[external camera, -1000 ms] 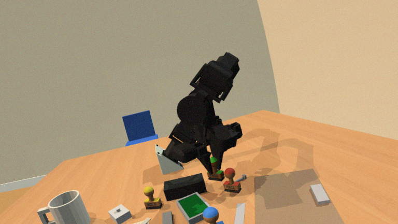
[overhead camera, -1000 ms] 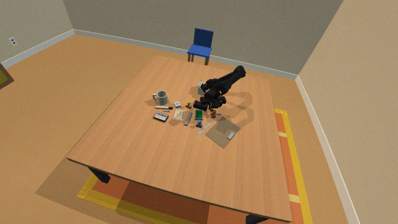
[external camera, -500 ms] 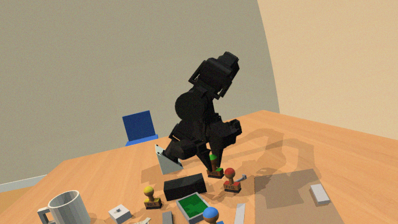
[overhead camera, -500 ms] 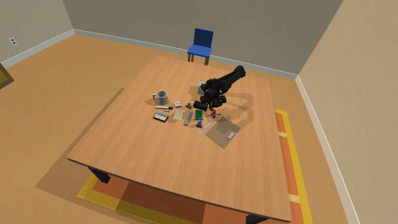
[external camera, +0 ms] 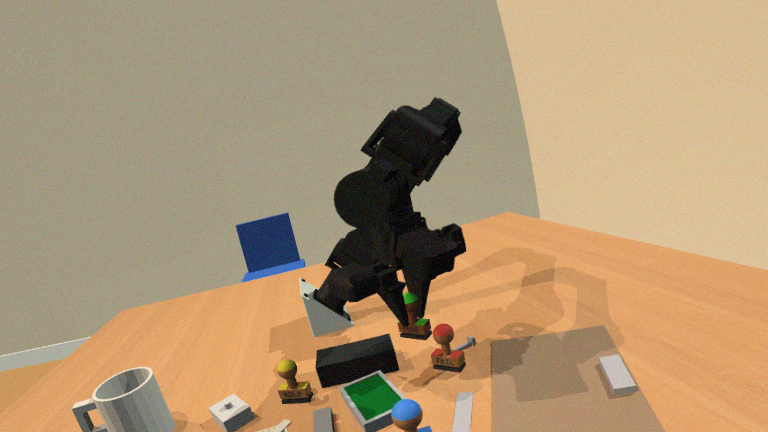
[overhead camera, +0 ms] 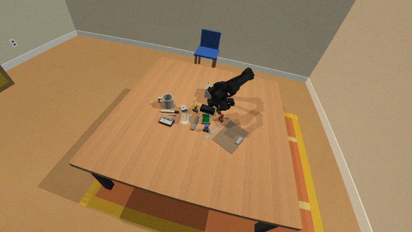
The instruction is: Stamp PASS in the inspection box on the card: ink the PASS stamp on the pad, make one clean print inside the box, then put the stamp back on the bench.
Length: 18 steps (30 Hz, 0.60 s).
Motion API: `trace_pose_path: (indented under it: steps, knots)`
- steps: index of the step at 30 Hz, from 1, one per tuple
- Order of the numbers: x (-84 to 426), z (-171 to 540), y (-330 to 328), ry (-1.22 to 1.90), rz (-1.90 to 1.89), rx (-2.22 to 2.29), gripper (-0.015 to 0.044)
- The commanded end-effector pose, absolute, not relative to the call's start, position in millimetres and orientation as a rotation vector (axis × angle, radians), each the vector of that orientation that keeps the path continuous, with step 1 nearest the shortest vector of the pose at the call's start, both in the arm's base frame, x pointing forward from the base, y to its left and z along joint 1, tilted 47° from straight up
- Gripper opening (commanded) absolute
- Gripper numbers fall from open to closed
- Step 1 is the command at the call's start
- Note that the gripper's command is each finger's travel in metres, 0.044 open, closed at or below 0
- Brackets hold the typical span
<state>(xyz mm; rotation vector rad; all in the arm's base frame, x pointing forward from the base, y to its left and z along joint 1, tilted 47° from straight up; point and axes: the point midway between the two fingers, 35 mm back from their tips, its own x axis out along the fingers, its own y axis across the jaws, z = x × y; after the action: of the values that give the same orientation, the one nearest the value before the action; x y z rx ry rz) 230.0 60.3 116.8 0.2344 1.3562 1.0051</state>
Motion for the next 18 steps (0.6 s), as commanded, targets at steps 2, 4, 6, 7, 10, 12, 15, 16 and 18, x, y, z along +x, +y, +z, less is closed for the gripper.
trace_pose_path:
  steps: [2, 4, 6, 7, 10, 12, 15, 16, 18]
  knots:
    - [230.3, 118.1, 57.9, 1.358, 1.006, 0.229, 0.0000]
    - [230.4, 118.8, 57.2, 1.358, 1.006, 0.229, 0.0000]
    - [230.4, 119.6, 56.5, 1.358, 1.006, 0.229, 0.0000]
    - [230.5, 119.9, 56.1, 1.358, 1.006, 0.229, 0.0000]
    - [230.5, 121.0, 55.1, 1.358, 1.006, 0.229, 0.0000]
    - [230.5, 121.7, 54.4, 1.357, 1.006, 0.229, 0.0000]
    - [230.6, 122.7, 53.4, 1.357, 1.006, 0.229, 0.0000]
    - [230.6, 123.1, 53.1, 1.357, 1.006, 0.229, 0.0000]
    - [230.6, 123.8, 52.4, 1.357, 1.006, 0.229, 0.0000]
